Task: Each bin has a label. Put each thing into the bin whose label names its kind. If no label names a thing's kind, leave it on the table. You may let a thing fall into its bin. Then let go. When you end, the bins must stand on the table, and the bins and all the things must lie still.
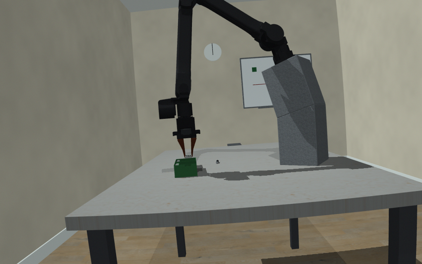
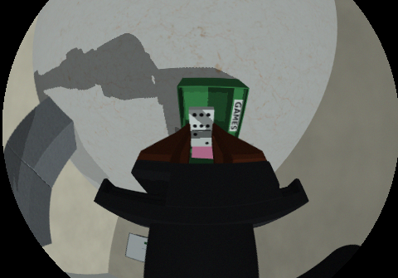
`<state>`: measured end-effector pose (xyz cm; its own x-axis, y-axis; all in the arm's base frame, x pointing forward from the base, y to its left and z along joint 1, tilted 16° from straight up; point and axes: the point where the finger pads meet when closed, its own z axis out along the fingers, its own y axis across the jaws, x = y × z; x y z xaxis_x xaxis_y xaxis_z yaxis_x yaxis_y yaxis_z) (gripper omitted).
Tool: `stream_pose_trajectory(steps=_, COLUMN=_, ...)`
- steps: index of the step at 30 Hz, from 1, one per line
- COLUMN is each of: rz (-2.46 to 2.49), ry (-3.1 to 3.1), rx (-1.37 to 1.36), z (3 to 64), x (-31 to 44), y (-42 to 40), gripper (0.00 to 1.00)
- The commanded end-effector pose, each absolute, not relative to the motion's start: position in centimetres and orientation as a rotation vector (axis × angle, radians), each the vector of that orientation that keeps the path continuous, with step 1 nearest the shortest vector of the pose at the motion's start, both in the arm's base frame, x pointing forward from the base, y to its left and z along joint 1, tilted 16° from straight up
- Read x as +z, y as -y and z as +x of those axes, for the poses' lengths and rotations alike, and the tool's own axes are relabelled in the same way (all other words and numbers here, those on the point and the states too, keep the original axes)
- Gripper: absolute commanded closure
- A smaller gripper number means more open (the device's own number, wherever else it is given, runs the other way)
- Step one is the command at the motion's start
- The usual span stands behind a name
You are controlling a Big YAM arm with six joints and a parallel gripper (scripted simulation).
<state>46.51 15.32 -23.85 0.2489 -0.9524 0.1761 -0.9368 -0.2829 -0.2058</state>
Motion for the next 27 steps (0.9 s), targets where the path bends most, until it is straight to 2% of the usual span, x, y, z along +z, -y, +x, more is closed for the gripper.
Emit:
stream_pose_trajectory(steps=1, rz=-2.423, ry=-1.841, rx=-0.417, z=47.8, x=-23.1, y=-15.1, gripper=0.80)
stream_pose_trajectory(steps=27, rz=-2.420, ry=-1.839, rx=-0.419, z=48.7, x=-26.6, y=-14.7, gripper=0.80)
